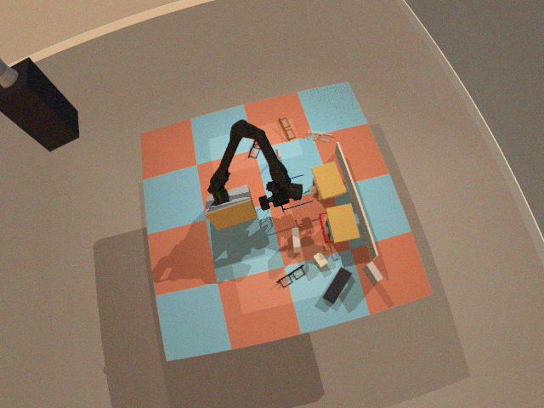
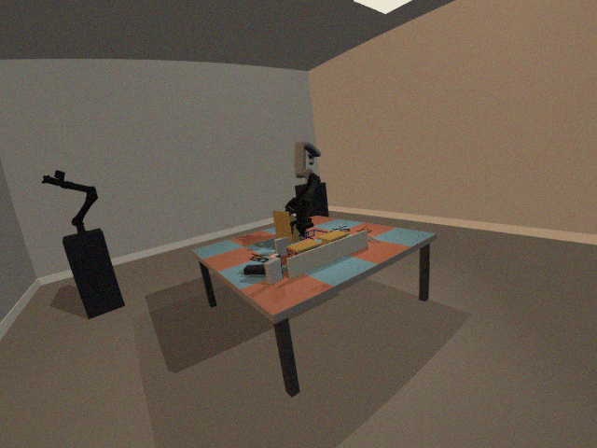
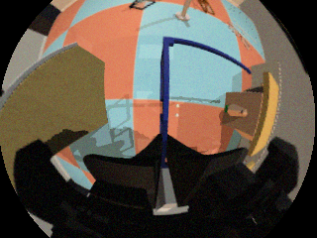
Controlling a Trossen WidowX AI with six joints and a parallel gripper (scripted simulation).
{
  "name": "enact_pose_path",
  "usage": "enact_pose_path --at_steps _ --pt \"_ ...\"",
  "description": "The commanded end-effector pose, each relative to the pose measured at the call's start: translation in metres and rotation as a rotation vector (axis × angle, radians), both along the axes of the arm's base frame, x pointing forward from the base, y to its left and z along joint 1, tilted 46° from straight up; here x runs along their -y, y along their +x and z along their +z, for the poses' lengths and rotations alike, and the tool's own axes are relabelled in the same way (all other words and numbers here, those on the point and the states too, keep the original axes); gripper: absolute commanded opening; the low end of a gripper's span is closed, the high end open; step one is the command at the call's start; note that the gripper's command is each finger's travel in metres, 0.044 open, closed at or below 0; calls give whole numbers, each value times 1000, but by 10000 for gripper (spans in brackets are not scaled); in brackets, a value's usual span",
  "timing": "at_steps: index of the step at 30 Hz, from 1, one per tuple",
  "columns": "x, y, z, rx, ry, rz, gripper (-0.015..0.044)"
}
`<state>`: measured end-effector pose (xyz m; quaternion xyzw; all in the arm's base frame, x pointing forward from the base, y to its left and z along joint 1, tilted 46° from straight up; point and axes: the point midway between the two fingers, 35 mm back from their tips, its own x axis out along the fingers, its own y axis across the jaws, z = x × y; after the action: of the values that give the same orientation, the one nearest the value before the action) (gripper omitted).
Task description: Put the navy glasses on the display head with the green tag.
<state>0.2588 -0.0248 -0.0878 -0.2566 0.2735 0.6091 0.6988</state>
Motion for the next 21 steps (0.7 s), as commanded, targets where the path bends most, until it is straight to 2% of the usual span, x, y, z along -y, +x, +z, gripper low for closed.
enact_pose_path --at_steps 1,21 --pt "0 8 0 5 0 -4 0" --pt "3 37 1 4 -1 -1 0"
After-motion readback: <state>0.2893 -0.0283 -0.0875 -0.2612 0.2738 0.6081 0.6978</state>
